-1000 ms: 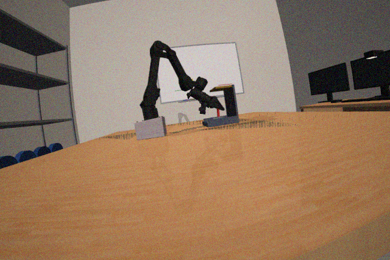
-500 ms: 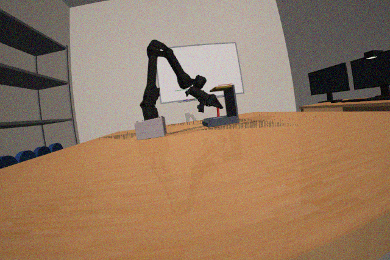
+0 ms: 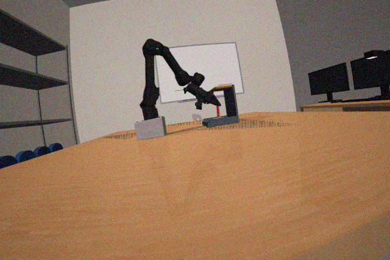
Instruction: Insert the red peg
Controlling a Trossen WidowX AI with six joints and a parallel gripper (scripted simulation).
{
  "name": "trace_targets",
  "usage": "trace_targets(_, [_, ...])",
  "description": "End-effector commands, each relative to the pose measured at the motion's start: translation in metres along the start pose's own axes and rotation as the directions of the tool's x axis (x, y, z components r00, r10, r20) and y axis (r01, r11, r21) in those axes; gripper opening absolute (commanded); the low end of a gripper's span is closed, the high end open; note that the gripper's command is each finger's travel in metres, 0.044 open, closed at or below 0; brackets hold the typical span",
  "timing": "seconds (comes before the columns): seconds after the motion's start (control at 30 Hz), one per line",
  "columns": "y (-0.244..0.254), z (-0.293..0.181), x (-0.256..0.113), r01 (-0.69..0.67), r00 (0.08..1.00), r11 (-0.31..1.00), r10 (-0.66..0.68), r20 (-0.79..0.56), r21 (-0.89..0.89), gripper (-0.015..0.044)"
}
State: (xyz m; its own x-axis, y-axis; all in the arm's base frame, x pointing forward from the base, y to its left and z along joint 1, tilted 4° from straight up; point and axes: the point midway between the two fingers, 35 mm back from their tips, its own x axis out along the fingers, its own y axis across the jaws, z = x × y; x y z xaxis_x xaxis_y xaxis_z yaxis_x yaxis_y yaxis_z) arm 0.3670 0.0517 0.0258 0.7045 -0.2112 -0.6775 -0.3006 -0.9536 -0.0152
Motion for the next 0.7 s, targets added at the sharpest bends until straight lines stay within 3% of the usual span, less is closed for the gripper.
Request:
trace_targets(0.0, [0.000,-0.004,-0.006,-0.001,1.000,1.000,0.001,-0.004,0.007,0.0220])
trace_targets(0.6, [0.002,-0.009,-0.024,-0.003,1.000,1.000,0.003,0.005,0.002,0.0220])
trace_targets(0.67, [0.001,-0.007,-0.021,-0.001,1.000,1.000,0.001,0.009,-0.005,0.0168])
